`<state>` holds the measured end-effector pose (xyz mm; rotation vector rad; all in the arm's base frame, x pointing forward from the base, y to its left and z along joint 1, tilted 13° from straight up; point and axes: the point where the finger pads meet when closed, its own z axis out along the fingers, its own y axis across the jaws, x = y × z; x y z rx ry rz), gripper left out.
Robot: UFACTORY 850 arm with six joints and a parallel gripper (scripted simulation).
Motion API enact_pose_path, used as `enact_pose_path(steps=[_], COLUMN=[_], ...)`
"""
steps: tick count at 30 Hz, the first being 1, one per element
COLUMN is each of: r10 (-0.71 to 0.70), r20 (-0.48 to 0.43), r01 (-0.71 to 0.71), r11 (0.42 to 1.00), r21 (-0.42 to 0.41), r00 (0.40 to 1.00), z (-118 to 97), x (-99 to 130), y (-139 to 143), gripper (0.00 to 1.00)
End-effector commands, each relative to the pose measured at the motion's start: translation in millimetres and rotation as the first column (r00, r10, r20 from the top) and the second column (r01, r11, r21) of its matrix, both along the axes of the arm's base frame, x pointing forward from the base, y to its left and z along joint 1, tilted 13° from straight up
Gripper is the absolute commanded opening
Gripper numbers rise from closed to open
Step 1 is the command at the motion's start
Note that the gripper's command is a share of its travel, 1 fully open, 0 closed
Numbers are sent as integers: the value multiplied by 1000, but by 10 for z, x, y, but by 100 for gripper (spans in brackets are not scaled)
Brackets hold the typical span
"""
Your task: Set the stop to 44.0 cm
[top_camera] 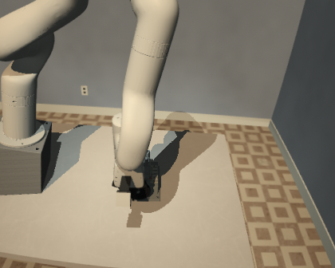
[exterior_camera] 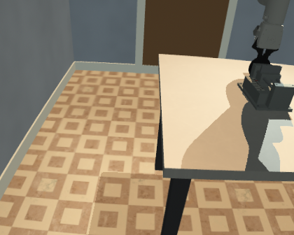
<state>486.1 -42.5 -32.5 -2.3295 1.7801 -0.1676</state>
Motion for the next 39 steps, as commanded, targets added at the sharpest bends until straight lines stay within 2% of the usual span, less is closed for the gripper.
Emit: enact_pose_path(steps=[1, 9, 14, 19, 27, 39], r10=[-1, -1, -1, -1, -1, -1], r20=[2, 2, 2, 2, 2, 2], r01=[1, 1, 1, 1, 1, 1], r11=[1000, 1000, 1000, 1000, 1000, 1000], r21=[-3, -3, -3, -3, -3, -2], r00=[1000, 1000, 1000, 1000, 1000, 1000], z=[-67, -319, -419, -517, -500, -375], x=[-33, -27, 35, 191, 415, 558], y=[-9, 0, 21, 67, 128, 163], gripper=[6, 6, 6, 6, 6, 6])
